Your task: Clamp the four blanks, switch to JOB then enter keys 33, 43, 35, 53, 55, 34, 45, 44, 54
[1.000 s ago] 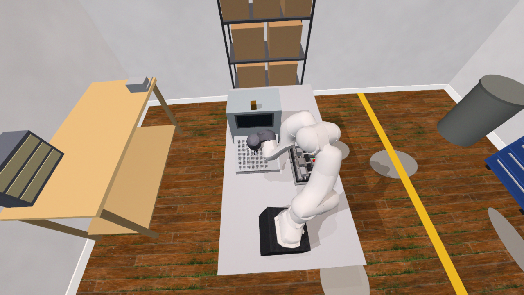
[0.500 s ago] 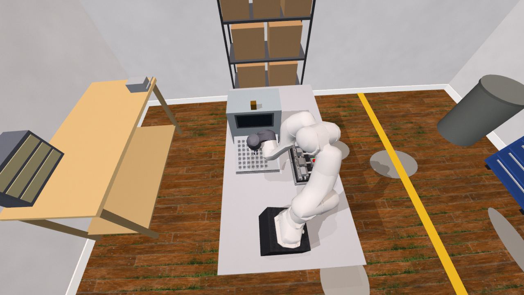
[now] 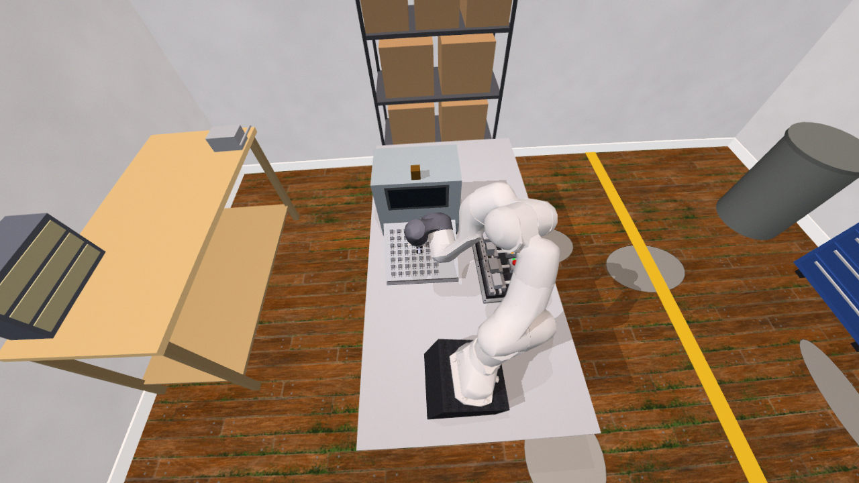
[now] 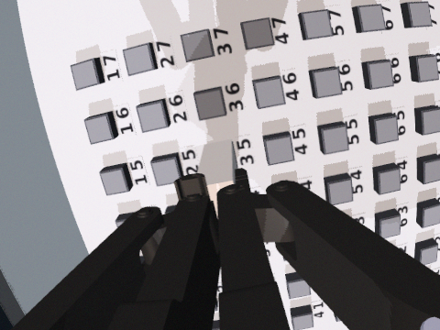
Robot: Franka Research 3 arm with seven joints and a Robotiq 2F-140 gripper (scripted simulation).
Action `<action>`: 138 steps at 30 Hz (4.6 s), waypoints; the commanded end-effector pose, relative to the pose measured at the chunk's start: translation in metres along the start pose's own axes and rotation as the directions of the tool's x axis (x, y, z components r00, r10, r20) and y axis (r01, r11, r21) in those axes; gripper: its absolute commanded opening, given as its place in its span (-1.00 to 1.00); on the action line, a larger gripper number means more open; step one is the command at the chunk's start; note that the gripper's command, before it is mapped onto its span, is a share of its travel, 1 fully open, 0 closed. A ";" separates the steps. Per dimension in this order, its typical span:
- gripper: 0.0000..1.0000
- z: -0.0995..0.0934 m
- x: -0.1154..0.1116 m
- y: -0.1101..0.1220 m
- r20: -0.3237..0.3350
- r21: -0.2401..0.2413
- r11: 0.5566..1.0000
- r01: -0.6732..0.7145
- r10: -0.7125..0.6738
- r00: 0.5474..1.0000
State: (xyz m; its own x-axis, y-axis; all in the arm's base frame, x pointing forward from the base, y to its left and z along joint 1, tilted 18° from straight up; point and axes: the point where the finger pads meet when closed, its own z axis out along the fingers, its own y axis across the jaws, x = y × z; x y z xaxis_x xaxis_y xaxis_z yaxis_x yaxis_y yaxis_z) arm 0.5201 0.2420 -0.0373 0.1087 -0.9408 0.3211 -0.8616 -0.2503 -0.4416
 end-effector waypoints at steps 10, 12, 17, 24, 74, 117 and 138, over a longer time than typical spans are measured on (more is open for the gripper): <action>-1.00 0.007 0.000 0.000 0.003 0.000 1.000 -0.005 0.005 1.000; -1.00 0.008 0.000 0.000 0.003 0.000 1.000 -0.005 0.005 1.000; -1.00 0.010 0.000 0.000 0.003 0.000 1.000 -0.005 0.005 1.000; -1.00 0.011 0.000 0.000 0.003 0.000 1.000 -0.005 0.005 1.000; -1.00 -0.010 0.000 0.000 0.003 0.000 1.000 -0.005 0.005 1.000; -1.00 -0.020 -0.034 -0.001 0.003 0.000 1.000 -0.005 0.005 1.000; -1.00 -0.003 -0.034 -0.001 0.003 0.000 1.000 -0.005 0.005 1.000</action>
State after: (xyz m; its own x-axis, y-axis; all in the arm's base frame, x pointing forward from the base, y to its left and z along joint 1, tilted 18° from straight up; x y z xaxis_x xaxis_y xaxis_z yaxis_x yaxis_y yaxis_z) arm 0.5145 0.2740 -0.0450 0.1096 -0.9402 0.3226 -0.8621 -0.2515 -0.4400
